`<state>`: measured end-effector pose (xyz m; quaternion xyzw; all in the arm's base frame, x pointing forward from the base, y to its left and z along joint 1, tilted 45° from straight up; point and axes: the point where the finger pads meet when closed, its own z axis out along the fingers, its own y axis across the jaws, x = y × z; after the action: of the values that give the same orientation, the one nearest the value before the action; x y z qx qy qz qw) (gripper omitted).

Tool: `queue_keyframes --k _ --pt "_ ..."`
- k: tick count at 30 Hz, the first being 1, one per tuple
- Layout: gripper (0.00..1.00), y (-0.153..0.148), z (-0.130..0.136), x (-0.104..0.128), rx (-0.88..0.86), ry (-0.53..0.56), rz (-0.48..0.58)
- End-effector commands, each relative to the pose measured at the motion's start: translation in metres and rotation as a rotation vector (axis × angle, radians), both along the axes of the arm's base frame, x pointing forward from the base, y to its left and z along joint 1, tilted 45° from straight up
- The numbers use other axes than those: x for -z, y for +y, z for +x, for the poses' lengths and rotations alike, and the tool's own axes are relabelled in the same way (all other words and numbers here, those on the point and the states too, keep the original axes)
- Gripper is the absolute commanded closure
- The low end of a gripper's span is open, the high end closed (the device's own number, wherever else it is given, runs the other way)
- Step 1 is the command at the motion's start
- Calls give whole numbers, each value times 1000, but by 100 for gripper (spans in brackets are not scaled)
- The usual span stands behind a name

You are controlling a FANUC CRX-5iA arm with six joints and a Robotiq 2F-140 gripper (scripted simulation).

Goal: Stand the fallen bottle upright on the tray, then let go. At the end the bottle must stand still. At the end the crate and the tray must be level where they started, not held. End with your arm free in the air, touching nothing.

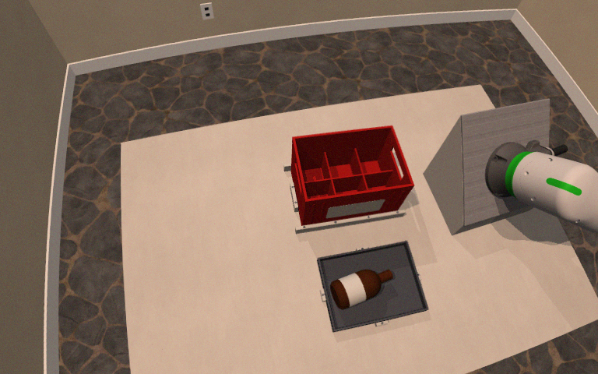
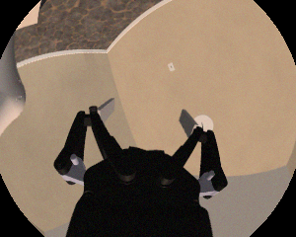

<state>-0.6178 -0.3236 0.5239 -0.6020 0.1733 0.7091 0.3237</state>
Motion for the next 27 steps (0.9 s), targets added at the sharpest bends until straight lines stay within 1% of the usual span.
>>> queue_keyframes --k 1,3,6,7,8,9,10,15,16,18,19,20,21,22,23,24,26,27 --pt "0 -15 11 3 -29 0 -36" --pt "0 -38 29 7 -76 -3 -92" --pt "0 -76 63 17 -154 -15 -190" --pt "0 -79 65 17 -159 -16 -196" --pt "0 -94 80 21 -190 -24 -235" --pt "0 -94 80 21 -190 -24 -236" --pt "0 -110 97 26 -222 -33 -277" --pt "0 -151 147 40 -310 -68 -394" --pt "0 -159 157 42 -325 -76 -415" --pt "0 -159 157 42 -325 -76 -415" --pt "0 -175 181 49 -361 -96 -465" --pt "0 -185 196 53 -382 -110 -495" --pt "0 -191 205 55 -394 -118 -513" --pt "0 -191 206 56 -396 -120 -515" --pt "0 -203 228 61 -423 -140 -555" --pt "0 -207 234 63 -431 -146 -567" --pt "0 -220 261 70 -462 -174 -614" --pt "0 -222 264 71 -465 -177 -619"
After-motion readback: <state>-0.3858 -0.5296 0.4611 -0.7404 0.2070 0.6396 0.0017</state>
